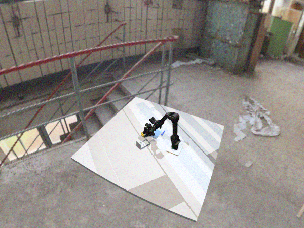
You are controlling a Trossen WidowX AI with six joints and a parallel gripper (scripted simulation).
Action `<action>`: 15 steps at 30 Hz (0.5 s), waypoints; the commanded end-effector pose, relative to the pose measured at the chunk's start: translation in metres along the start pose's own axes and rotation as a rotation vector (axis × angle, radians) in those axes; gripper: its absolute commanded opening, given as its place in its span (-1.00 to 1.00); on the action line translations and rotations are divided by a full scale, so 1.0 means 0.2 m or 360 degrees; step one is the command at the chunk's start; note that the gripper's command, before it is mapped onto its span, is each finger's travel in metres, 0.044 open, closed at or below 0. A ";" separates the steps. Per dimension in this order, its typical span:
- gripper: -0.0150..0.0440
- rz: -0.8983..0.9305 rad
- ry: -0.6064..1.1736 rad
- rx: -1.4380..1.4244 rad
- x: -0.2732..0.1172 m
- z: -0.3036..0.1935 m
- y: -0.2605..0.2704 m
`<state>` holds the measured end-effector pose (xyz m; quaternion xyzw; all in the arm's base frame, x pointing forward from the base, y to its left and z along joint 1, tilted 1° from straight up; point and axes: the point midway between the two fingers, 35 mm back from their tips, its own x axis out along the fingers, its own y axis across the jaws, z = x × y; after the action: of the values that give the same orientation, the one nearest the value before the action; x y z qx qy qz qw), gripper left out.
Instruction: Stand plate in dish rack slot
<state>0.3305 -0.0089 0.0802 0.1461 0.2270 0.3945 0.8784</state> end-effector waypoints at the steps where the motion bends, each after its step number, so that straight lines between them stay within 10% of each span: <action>1: -0.49 0.0054 -0.0093 -0.0126 -0.03 -0.03 0.03; 15: -0.49 0.0222 -0.0400 -0.0633 -0.14 -0.11 0.18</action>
<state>0.2896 -0.0060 0.0836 0.0548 0.0596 0.4592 0.8847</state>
